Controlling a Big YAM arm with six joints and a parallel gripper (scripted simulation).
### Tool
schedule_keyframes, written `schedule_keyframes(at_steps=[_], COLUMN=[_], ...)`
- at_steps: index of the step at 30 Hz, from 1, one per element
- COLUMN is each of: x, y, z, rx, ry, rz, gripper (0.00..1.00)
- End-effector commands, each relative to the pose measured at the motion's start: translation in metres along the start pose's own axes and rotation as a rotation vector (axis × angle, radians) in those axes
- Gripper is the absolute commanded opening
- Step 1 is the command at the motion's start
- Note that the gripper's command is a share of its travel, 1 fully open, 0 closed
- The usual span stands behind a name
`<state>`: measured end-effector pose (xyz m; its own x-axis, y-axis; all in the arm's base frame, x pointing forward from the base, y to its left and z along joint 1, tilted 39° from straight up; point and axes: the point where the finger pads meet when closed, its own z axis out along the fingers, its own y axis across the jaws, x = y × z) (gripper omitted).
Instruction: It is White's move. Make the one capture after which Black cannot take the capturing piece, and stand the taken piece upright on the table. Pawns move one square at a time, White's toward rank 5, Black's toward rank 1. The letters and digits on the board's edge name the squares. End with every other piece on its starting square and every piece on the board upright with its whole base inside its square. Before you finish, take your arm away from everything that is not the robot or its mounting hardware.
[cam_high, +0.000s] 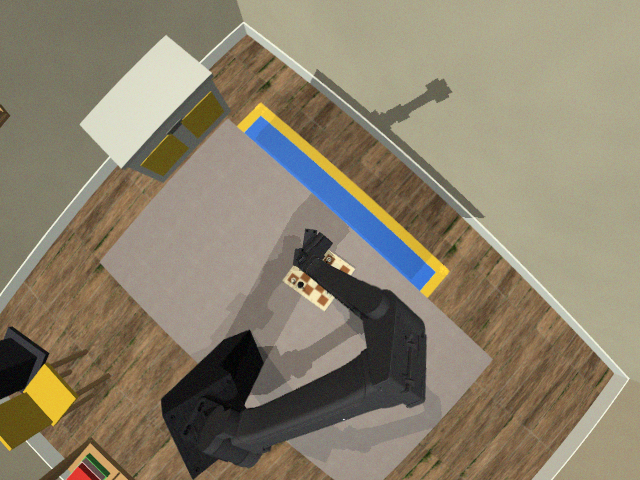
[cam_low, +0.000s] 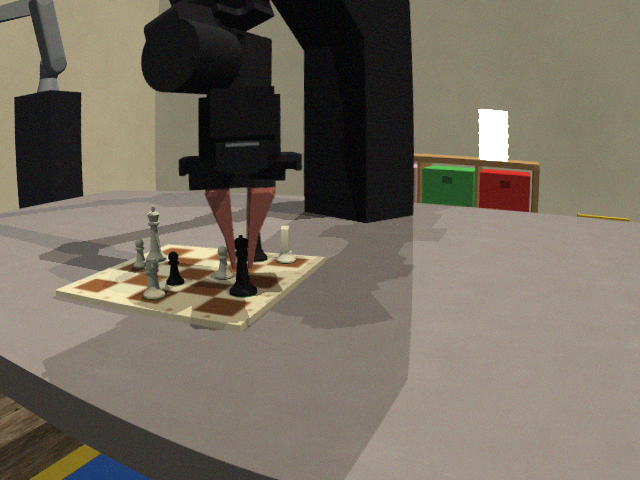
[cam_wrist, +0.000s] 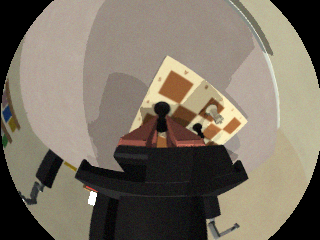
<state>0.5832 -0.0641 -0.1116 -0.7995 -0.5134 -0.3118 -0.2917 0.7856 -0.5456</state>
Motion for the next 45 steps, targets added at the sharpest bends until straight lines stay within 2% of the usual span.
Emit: schedule_keyframes(at_steps=[1,9,10,14,19,21,25,29,31,32,34,41,43,44,45], x=[0.000,-0.001,-0.005,-0.010,-0.010,-0.010,-0.010,-0.009,-0.009,0.005,0.006,0.006,0.006,0.002,0.008], y=[-0.009,-0.011,-0.017,-0.001,-0.001,-0.001,-0.001,-0.001,-0.001,0.008,0.000,0.000,-0.009,-0.022,-0.031], z=[0.004,0.000,-0.007,-0.028,-0.062,-0.062,-0.091,-0.108,-0.111,-0.098,-0.096,-0.096,-0.099,-0.104,-0.103], rx=[0.012,0.015,0.021,0.003,0.004,0.004,0.005,0.005,0.004,-0.011,-0.005,-0.005,0.001,0.015,0.016], ry=[-0.009,-0.014,-0.022,-0.020,-0.022,-0.022,-0.023,-0.023,-0.024,0.012,0.015,0.013,0.004,-0.021,-0.025], rz=[0.006,0.009,0.015,0.001,0.003,0.003,0.003,0.003,0.003,-0.005,0.009,0.009,0.030,0.059,0.090], gripper=[0.00,0.00,0.00,0.00,0.00,0.00,0.00,0.00,0.00,0.00,0.00,0.00,0.00,0.00,0.00])
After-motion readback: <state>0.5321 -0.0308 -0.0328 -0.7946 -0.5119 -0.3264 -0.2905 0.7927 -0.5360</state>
